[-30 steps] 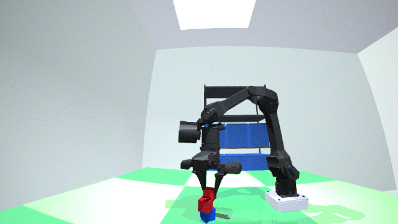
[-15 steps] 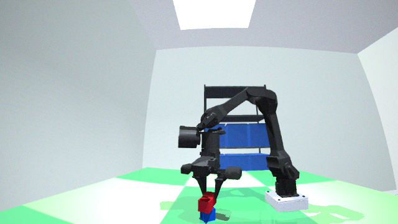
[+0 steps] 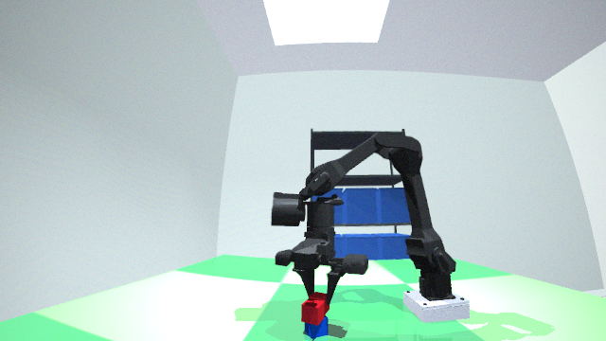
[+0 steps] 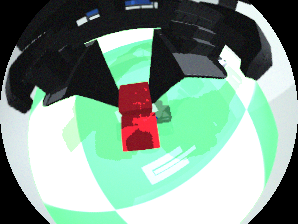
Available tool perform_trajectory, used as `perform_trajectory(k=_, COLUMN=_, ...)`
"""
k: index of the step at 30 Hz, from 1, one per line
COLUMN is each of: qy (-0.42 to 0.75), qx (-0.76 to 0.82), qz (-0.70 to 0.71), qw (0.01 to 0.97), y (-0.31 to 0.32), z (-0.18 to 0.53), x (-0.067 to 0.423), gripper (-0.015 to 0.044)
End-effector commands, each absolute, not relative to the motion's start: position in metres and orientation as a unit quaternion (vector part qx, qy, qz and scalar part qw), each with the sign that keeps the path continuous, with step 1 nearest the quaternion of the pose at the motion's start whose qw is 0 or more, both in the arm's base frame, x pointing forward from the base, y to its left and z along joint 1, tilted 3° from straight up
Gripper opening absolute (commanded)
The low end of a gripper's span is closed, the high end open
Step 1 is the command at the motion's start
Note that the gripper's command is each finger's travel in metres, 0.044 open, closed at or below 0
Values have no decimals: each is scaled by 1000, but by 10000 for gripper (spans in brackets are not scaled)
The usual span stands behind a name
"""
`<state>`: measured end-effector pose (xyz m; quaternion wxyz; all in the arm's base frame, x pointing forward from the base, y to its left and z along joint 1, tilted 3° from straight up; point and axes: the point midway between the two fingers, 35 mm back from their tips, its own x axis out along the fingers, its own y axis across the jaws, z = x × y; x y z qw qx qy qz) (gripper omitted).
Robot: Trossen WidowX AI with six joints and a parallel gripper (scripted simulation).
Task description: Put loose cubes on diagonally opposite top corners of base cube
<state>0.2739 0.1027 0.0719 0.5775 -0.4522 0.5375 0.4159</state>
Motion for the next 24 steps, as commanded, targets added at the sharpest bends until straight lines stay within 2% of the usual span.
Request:
perform_trajectory(k=1, qy=537, qx=-455, qz=415, qw=576, y=102, z=72, x=274, gripper=184)
perform_trajectory(k=2, qy=537, qx=-455, qz=415, qw=576, y=102, z=72, x=274, gripper=205)
perform_trajectory(k=24, qy=537, qx=-452, qz=416, qw=578, y=103, z=98, x=272, gripper=205)
